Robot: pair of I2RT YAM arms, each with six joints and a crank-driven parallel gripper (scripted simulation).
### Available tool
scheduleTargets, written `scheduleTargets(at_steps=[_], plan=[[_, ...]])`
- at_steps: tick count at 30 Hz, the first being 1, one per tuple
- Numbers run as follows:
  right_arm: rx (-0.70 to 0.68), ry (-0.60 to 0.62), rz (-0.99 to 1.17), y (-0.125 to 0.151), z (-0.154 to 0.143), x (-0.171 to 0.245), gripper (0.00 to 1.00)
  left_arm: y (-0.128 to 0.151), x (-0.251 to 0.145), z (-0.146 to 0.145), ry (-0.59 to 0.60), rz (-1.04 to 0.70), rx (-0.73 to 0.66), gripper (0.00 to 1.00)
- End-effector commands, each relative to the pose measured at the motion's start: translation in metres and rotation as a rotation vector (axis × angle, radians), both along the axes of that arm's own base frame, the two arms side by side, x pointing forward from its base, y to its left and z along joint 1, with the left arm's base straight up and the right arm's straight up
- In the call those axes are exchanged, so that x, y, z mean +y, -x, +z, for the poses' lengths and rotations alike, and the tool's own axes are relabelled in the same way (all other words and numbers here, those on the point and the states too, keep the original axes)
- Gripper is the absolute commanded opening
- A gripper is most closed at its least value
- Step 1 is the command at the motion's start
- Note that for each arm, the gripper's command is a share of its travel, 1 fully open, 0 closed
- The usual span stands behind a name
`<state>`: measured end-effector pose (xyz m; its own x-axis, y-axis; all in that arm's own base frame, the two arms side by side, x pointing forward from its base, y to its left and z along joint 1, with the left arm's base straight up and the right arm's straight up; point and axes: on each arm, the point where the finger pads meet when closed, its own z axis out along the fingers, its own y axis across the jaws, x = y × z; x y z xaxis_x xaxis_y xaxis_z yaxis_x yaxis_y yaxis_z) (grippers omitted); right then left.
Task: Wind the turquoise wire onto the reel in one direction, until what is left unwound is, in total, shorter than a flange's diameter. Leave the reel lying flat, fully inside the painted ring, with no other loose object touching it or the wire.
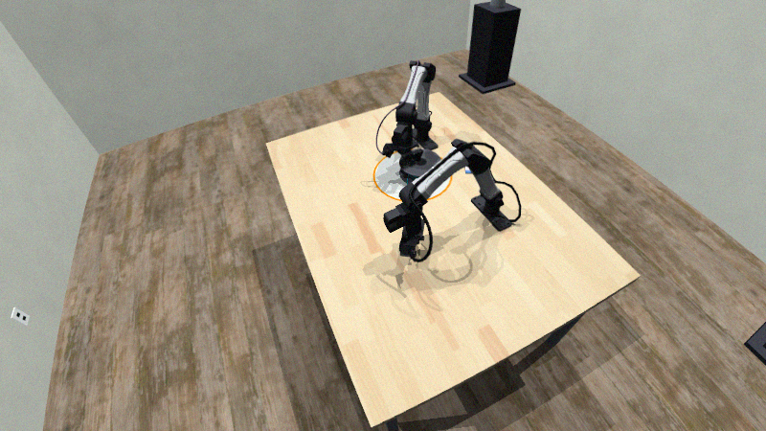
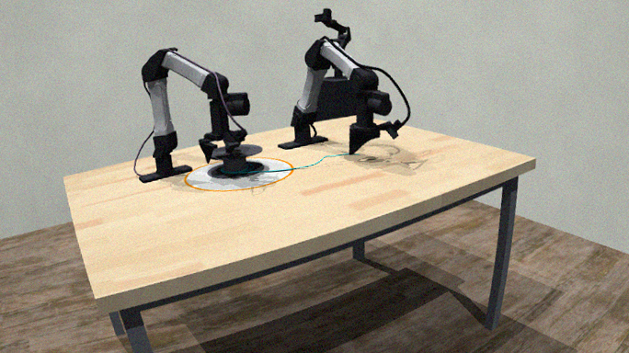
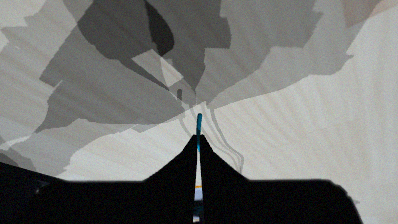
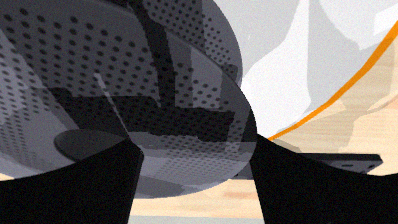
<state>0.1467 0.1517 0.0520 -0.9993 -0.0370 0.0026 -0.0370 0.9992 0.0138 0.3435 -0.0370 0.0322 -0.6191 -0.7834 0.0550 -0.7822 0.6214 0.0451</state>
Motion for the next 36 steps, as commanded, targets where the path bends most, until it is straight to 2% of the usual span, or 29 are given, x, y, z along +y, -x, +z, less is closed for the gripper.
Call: scheduleTargets(at_steps=[1, 6, 8, 9, 16, 18, 23, 25, 29, 31, 36], plan=[[-0.004, 0.001, -0.347, 0.036, -0.003, 0.023, 0.75, 0.003, -0.013, 0.023, 0.014, -0.002, -0.051, 0.0], [0.007, -0.001, -0.573, 0.04, -0.002, 0.045, 0.75, 0.008, -0.012, 0.023, 0.05, -0.077, -0.027, 0.0], [0.007, -0.001, -0.573, 0.04, -0.002, 0.045, 0.75, 0.008, -0.012, 0.023, 0.05, -0.077, -0.027, 0.0], [0.01, -0.001, -0.698, 0.037, -0.002, 0.046, 0.75, 0.008, -0.01, 0.022, 0.075, -0.09, -0.01, 0.0], [0.005, 0.013, -1.08, 0.02, -0.002, 0.037, 0.75, -0.002, 0.003, 0.015, 0.102, -0.017, 0.006, 0.0], [0.005, 0.014, -1.09, 0.018, -0.002, 0.034, 0.75, -0.003, 0.002, 0.014, 0.098, 0.025, 0.003, 0.0], [0.005, 0.014, -1.09, 0.018, -0.002, 0.034, 0.89, -0.003, -0.007, 0.011, 0.106, 0.049, 0.005, 0.0], [0.005, 0.014, -1.09, 0.018, -0.002, 0.034, 0.89, -0.003, -0.007, 0.011, 0.106, 0.049, 0.005, 0.0], [0.005, 0.014, -1.09, 0.018, -0.002, 0.034, 1.0, -0.003, -0.008, 0.009, 0.11, 0.051, 0.007, 0.0], [0.005, 0.014, -1.09, 0.019, -0.002, 0.042, 1.0, -0.003, -0.008, 0.008, 0.11, 0.049, 0.007, 0.0], [0.005, 0.014, -1.09, 0.017, 0.035, 0.041, 1.0, -0.003, -0.006, 0.005, 0.11, 0.052, 0.007, 0.0]])
